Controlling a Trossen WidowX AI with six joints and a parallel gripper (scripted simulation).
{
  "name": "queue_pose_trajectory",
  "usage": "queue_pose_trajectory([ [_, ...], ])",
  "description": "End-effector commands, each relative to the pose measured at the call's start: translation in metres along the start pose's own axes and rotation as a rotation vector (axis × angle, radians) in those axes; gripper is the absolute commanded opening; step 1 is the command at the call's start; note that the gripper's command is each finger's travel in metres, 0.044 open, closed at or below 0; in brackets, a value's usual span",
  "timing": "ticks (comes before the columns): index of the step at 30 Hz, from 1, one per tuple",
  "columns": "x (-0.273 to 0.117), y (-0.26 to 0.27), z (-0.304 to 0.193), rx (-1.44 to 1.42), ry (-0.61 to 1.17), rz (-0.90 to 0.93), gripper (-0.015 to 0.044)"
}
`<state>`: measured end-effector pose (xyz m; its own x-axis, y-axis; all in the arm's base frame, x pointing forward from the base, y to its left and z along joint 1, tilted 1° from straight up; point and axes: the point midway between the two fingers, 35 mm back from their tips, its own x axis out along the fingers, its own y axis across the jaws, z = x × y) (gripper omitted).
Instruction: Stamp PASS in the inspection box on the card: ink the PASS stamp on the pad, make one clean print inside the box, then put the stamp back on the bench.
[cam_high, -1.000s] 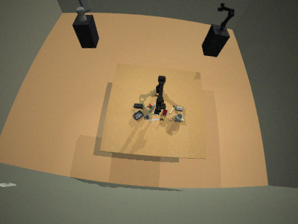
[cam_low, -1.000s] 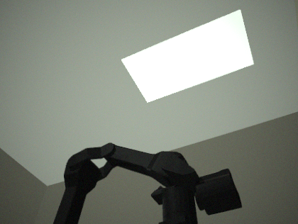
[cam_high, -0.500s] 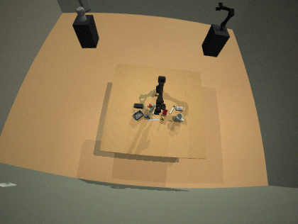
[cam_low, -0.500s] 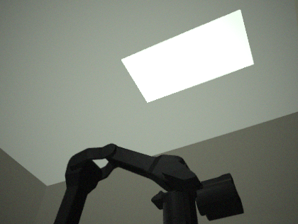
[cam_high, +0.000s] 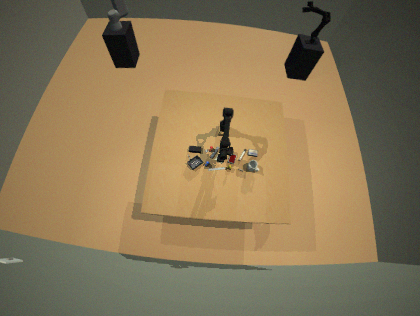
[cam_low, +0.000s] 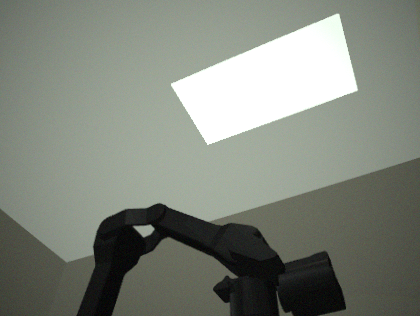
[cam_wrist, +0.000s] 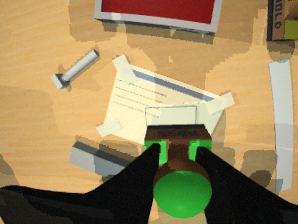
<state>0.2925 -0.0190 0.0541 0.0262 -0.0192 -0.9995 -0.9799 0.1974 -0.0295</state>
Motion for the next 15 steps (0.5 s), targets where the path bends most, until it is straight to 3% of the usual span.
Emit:
queue_pose_trajectory([
  [1,0.0029,0.0005,0.0004,-0.004,-0.004,0.001,0.0],
  [15,0.0122,0.0009,0.0004,-0.005,-0.004,0.001,0.0],
])
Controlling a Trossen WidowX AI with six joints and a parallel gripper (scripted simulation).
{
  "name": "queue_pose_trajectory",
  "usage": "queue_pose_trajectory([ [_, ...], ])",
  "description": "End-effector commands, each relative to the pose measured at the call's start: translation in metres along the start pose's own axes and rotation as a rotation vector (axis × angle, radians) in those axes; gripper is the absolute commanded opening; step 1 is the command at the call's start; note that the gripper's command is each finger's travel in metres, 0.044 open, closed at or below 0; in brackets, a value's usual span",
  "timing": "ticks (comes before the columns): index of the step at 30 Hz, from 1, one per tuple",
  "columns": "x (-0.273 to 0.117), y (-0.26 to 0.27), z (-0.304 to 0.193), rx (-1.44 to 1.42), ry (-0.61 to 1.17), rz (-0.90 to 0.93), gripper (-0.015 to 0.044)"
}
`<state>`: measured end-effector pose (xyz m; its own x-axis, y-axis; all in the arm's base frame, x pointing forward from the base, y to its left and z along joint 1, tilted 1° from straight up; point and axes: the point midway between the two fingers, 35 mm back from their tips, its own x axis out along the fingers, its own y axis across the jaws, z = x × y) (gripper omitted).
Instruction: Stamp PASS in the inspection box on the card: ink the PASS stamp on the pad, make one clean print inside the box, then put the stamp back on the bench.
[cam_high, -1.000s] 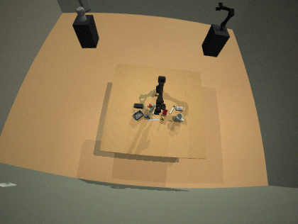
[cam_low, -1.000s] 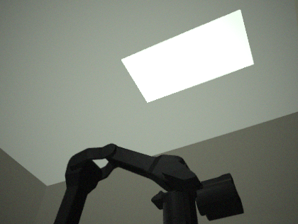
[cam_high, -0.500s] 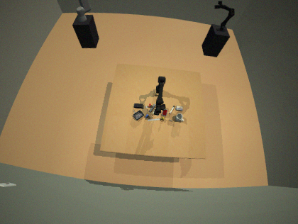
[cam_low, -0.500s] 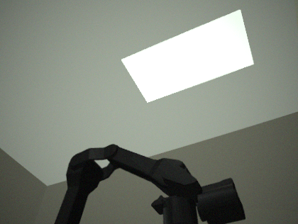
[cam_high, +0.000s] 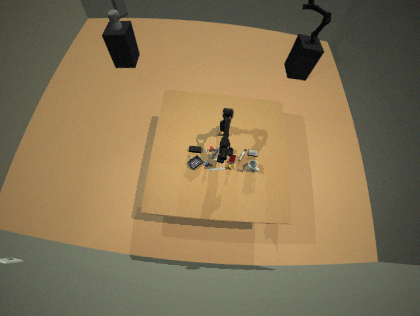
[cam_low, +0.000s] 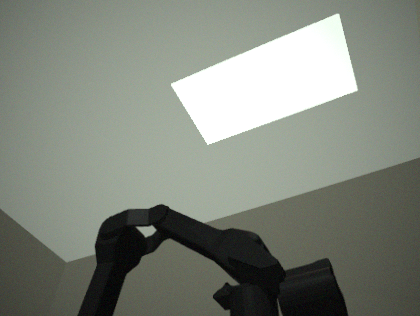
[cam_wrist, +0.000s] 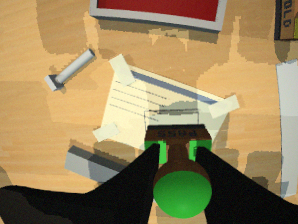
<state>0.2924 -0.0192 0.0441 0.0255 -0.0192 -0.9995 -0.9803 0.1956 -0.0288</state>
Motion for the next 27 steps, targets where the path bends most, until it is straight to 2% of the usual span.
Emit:
queue_pose_trajectory([
  [1,0.003,0.001,0.0,-0.004,-0.004,0.001,0.0],
  [27,0.02,0.002,0.0,-0.007,-0.004,0.002,0.0],
])
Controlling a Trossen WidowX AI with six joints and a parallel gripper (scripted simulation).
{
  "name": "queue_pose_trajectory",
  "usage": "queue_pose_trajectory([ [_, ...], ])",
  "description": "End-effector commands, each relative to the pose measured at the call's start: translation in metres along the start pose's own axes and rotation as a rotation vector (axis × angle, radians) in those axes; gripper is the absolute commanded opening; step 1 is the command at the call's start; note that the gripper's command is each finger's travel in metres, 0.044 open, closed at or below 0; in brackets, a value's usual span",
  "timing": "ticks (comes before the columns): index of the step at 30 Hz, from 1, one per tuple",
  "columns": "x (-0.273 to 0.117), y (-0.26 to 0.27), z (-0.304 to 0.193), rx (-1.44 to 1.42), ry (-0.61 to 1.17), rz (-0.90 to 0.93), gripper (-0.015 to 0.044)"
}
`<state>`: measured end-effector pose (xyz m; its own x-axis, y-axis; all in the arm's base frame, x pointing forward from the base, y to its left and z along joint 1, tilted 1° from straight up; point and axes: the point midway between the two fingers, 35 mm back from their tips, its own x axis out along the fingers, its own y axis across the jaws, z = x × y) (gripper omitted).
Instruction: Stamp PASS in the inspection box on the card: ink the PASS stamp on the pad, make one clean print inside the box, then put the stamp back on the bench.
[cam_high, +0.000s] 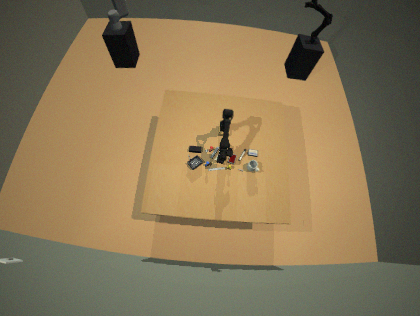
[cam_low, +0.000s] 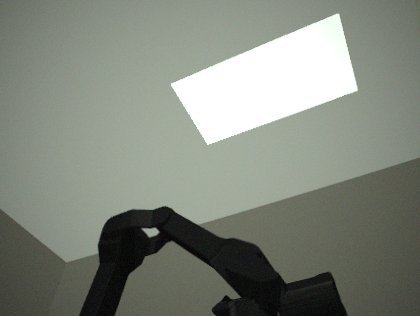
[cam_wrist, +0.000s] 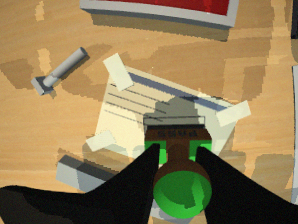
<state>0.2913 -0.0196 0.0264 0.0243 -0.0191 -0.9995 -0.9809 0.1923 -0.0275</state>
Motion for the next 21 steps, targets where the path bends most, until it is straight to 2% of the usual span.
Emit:
queue_pose_trajectory([
  [1,0.0028,0.0008,0.0005,-0.004,-0.005,0.001,0.0],
  [21,0.0064,0.001,0.0005,-0.004,-0.004,0.001,0.0],
])
